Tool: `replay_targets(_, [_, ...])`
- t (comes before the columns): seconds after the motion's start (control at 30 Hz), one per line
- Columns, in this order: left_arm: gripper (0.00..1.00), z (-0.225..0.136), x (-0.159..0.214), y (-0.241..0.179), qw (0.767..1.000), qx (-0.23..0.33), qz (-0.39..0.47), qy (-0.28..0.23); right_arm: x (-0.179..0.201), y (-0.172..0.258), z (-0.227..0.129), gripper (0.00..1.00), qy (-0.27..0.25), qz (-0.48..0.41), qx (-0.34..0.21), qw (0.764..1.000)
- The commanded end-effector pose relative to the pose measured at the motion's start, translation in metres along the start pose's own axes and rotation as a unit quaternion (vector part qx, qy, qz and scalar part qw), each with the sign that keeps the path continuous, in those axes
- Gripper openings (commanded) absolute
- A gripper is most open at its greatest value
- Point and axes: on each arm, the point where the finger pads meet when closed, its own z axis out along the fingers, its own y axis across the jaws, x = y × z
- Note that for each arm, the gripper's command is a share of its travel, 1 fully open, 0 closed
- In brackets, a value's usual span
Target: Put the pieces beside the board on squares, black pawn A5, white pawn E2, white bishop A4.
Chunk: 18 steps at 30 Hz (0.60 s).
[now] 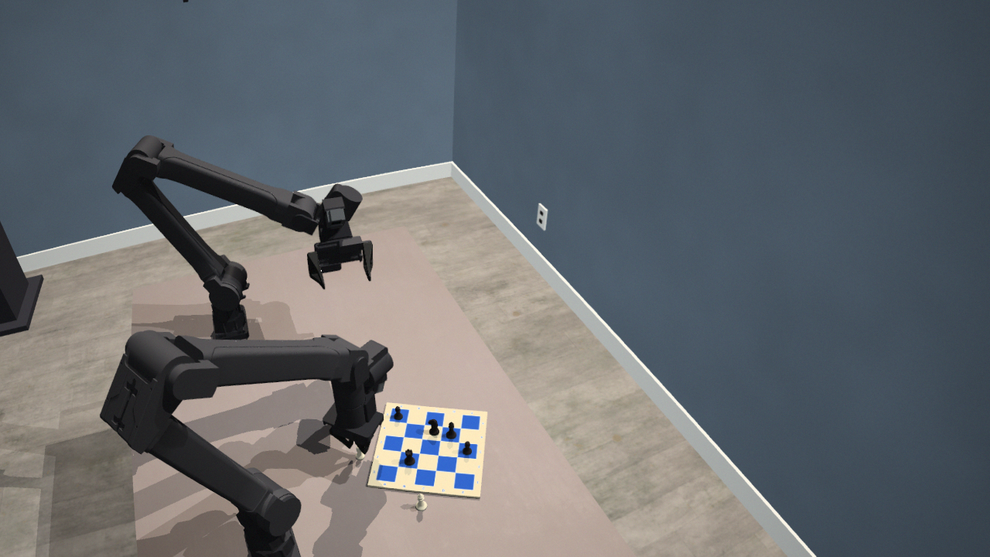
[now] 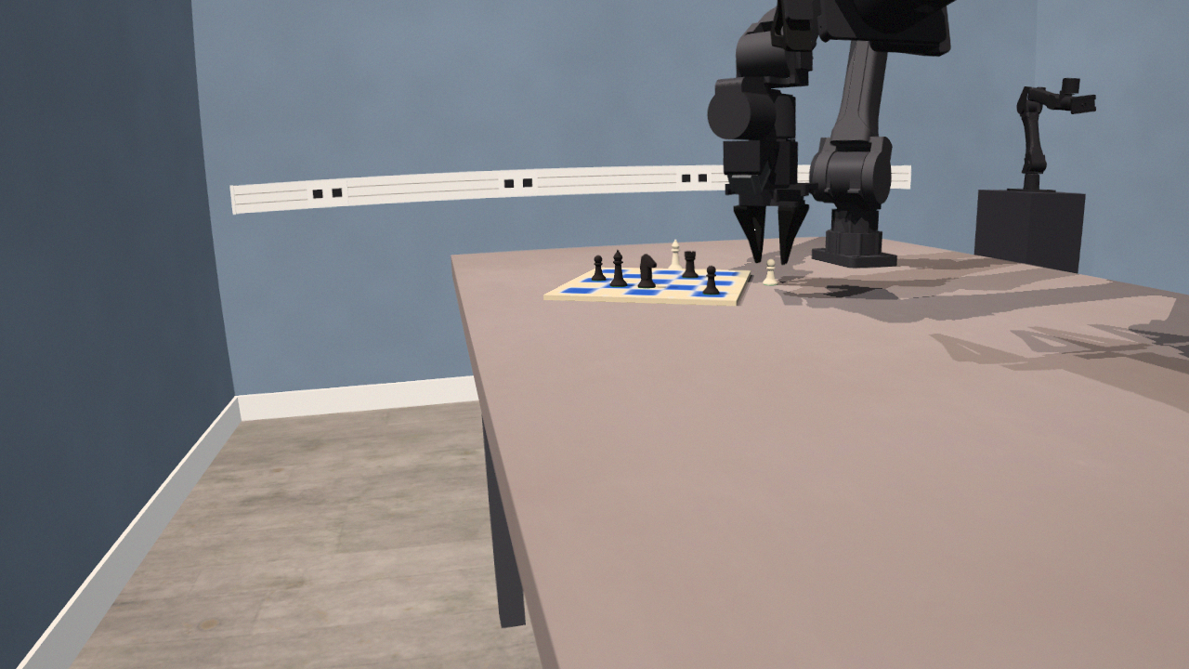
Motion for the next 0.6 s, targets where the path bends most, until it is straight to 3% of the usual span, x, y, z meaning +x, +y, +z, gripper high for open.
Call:
replay_targets(0.0, [1.00,0.000,-0.015,0.006,1.000,-0.001,0.020,-0.005,-0.009,-0.004,0.001,0.34,-0.010,-0.004,0.002,1.000])
replay_targets(0.43, [1.00,0.000,-0.015,0.006,1.000,-0.001,0.020,-0.005,-0.008,-0.004,0.019,0.26,-0.010,-0.004,0.001,1.000])
replay_targets(0.57, [1.00,0.000,-0.015,0.006,1.000,-0.001,0.020,-0.005,-0.014,-0.005,0.012,0.11,-0.022,-0.004,0.004,1.000])
